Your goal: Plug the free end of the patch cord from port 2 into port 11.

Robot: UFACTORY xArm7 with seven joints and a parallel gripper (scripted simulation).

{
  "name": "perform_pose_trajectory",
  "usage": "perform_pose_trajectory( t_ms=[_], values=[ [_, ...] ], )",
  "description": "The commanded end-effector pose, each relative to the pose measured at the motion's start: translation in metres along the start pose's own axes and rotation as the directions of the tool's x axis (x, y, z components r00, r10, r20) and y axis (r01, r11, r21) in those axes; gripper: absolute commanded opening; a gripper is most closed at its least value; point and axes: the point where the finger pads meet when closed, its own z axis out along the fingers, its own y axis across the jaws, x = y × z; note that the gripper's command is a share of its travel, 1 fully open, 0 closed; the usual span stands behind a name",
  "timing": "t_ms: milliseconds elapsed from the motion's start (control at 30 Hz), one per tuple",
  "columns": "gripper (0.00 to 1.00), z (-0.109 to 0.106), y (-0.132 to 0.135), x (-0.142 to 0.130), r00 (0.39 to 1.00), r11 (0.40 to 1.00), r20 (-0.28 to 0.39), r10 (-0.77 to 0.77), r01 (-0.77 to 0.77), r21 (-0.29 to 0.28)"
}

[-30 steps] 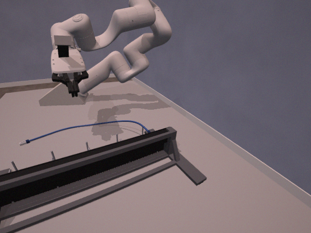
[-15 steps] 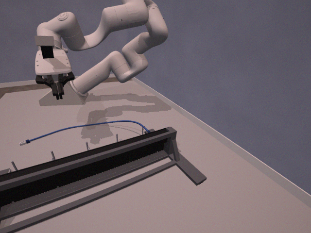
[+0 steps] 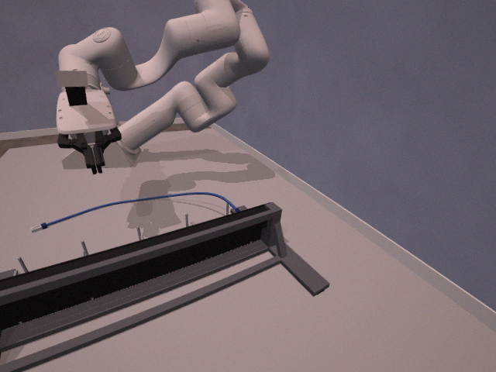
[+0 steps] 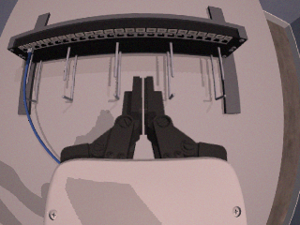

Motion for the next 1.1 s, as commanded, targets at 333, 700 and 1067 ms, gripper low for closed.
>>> perform_pose_trajectory(
  t_ms=[333,700,1067],
  values=[
    [0.00,0.098,0.002,0.003,1.000,1.000,-0.003,-0.003,0.003,-0.003],
    [0.00,0.107,0.002,0.003,1.000,1.000,-0.003,-0.003,0.003,-0.003],
    [0.00,0.108,0.002,0.003,1.000,1.000,-0.003,-0.003,0.003,-0.003]
  ],
)
